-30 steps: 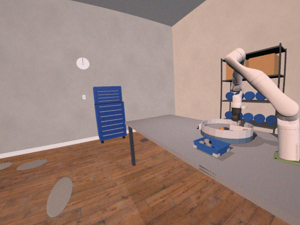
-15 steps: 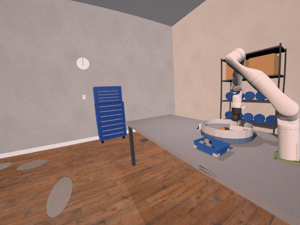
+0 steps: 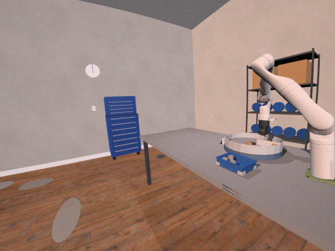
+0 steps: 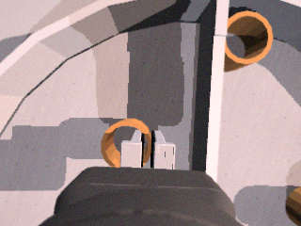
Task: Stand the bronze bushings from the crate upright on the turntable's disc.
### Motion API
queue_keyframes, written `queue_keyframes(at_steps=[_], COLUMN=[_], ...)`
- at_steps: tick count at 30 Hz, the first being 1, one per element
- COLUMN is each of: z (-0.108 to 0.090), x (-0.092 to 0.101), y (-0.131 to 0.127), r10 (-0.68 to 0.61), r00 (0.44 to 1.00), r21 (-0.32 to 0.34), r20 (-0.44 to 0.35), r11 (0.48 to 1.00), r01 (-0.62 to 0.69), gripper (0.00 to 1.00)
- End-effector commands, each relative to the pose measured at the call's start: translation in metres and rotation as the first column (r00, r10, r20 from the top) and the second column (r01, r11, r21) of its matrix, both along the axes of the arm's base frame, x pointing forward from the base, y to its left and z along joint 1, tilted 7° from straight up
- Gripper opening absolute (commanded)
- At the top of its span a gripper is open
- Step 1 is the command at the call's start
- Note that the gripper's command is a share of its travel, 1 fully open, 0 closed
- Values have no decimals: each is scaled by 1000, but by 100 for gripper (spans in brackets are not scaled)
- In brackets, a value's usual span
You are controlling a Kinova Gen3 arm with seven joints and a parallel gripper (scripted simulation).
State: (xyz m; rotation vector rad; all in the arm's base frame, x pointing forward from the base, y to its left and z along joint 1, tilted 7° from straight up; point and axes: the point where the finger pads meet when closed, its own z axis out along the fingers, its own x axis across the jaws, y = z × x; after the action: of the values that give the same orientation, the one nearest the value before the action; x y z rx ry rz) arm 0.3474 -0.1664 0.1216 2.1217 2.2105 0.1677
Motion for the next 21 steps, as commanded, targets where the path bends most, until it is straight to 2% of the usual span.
queue_keyframes(at_steps=[1, 6, 7, 21], z=[-1, -1, -1, -1], x=[1, 1, 1, 1], y=[-1, -1, -1, -1], r10=[2, 2, 2, 2], r00=[1000, 1000, 1000, 1000], r21=[-2, -2, -2, -2], r20=[3, 3, 3, 3], r11=[1000, 1000, 1000, 1000], r01=[-2, -2, -2, -2], gripper=[0, 0, 37, 37])
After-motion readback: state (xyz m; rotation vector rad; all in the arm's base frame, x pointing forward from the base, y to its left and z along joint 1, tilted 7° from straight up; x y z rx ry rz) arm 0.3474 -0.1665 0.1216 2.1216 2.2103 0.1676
